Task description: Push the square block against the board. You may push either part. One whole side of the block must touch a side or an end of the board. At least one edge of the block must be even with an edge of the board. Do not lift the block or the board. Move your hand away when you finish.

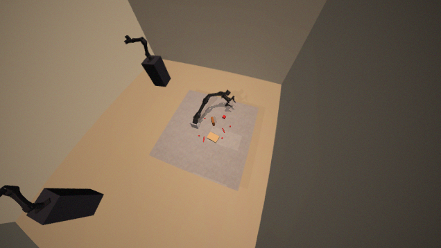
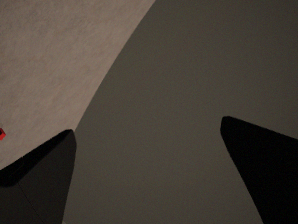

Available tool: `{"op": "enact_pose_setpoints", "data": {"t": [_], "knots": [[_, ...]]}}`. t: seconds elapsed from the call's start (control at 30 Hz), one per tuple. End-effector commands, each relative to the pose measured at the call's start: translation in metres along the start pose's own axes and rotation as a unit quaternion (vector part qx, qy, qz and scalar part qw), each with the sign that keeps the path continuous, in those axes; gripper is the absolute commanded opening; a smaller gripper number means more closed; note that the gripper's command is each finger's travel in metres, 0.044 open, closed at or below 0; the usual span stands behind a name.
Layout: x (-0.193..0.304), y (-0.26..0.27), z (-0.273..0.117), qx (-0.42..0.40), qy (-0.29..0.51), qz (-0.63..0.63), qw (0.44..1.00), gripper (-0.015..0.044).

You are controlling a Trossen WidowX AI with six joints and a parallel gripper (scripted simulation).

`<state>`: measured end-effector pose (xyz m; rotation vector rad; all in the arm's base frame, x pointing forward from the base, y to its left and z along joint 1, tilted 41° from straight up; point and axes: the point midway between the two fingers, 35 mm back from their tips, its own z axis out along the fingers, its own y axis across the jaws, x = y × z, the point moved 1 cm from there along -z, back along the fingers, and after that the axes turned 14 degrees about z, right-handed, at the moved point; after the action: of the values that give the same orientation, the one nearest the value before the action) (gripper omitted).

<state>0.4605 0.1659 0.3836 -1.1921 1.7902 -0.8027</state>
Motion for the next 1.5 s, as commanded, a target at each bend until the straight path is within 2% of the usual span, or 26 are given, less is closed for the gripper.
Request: {"op": "enact_pose_setpoints", "data": {"t": [0.0,0.13,0.47,0.93,1.47], "knots": [[0.000,0.000,0.000,0.000,0.000,0.000,1.000,0.0374],[0.010,0.005,0.005,-0.015,0.006,0.000,1.000,0.0269],[0.081,0.039,0.027,-0.123,0.047,0.019,0.991,0.0006],[0.176,0.099,0.025,-0.274,0.096,0.096,0.952,0.0000],[0.256,0.172,-0.017,-0.421,0.132,0.250,0.862,0.0000]]}}
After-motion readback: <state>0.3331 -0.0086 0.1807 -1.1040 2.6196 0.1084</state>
